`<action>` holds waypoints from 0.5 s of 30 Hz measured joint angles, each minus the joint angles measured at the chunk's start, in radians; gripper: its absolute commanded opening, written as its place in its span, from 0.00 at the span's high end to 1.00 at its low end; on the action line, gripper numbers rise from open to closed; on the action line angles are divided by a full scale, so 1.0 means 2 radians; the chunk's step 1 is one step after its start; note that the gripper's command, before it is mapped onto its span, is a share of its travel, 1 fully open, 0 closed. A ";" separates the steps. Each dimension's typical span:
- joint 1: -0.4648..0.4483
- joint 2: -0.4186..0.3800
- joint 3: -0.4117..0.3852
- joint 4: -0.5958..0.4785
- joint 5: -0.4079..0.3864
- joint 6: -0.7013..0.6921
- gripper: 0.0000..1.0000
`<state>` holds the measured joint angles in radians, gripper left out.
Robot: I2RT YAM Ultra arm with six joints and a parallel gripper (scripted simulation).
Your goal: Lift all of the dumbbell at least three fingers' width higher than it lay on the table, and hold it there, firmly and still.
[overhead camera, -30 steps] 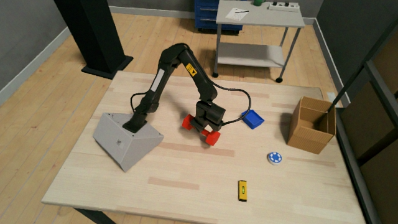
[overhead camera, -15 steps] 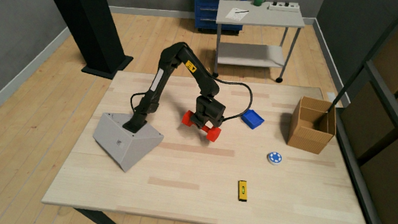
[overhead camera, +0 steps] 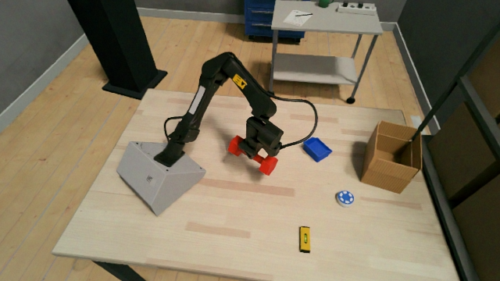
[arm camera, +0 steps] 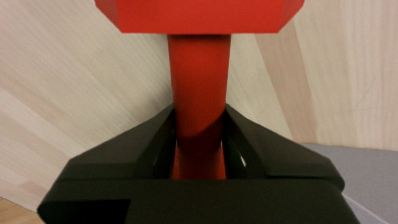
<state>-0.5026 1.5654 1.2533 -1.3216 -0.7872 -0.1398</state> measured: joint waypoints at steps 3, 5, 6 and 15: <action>-0.001 0.000 0.002 -0.003 0.000 -0.002 1.00; -0.002 0.000 0.002 -0.005 0.000 -0.004 1.00; -0.002 0.000 0.002 -0.005 0.000 -0.004 1.00; -0.002 0.000 0.002 -0.007 0.000 -0.006 1.00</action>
<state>-0.5056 1.5654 1.2575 -1.3361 -0.7872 -0.1516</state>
